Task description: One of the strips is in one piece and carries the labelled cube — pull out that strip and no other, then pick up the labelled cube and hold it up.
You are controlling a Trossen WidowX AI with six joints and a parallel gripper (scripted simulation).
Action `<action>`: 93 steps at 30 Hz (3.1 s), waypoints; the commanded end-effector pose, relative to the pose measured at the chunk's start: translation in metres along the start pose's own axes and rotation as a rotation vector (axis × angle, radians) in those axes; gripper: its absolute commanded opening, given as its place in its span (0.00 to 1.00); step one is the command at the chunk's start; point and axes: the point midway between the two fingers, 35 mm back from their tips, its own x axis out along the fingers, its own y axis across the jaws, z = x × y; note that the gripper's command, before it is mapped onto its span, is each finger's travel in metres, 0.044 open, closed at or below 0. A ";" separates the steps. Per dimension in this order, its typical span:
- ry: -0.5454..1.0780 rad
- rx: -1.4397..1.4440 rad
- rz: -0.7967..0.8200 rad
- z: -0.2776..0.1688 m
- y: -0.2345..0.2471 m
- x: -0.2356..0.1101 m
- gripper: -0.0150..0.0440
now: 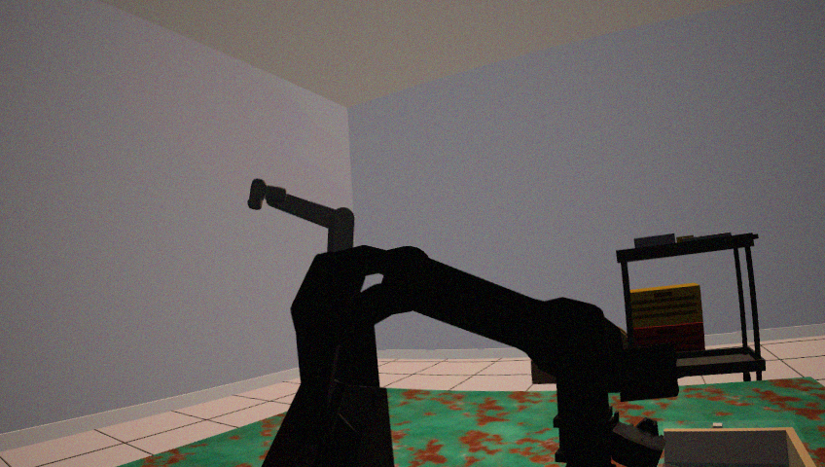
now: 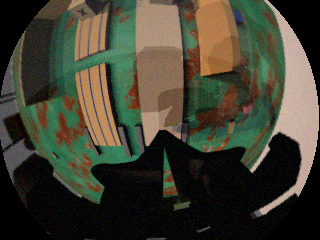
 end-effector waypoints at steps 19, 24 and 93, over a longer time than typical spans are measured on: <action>0.002 -0.005 -0.008 -0.002 -0.002 0.012 0.25; 0.002 -0.005 -0.008 -0.002 -0.002 0.013 0.25; 0.002 -0.005 -0.008 -0.006 -0.001 0.018 0.25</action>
